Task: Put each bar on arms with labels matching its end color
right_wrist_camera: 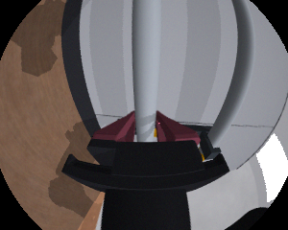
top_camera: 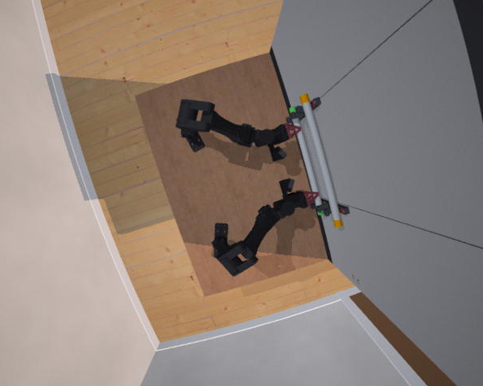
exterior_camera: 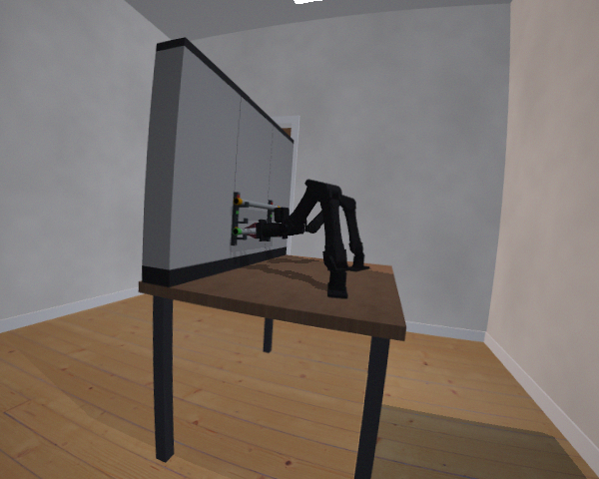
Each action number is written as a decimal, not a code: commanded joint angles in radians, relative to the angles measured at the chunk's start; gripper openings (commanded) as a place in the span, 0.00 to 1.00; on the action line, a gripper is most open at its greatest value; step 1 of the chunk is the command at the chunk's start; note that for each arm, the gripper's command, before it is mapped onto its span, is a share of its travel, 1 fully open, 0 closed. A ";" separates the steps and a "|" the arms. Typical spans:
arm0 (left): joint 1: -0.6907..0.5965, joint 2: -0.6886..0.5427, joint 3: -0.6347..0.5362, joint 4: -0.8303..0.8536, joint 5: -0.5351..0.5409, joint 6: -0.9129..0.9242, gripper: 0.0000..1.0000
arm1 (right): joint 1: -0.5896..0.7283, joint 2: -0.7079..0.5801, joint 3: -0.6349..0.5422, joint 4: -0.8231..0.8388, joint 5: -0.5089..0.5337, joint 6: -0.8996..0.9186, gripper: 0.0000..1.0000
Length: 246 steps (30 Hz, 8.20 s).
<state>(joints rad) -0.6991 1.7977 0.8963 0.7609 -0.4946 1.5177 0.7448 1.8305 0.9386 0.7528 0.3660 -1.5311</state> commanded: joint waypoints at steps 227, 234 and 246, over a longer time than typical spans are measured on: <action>0.000 -0.173 0.237 -0.269 -0.021 0.052 0.00 | -0.001 -0.172 0.243 -0.275 0.017 -0.042 0.00; 0.000 -0.174 0.242 -0.275 -0.021 0.052 0.00 | -0.001 -0.173 0.249 -0.282 0.016 -0.042 0.00; 0.000 -0.161 0.221 -0.243 -0.020 0.051 0.00 | -0.001 -0.160 0.227 -0.249 0.016 -0.041 0.00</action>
<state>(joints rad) -0.7071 1.6436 1.0901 0.4313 -0.5209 1.5185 0.7513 1.6829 1.1408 0.4183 0.3866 -1.5368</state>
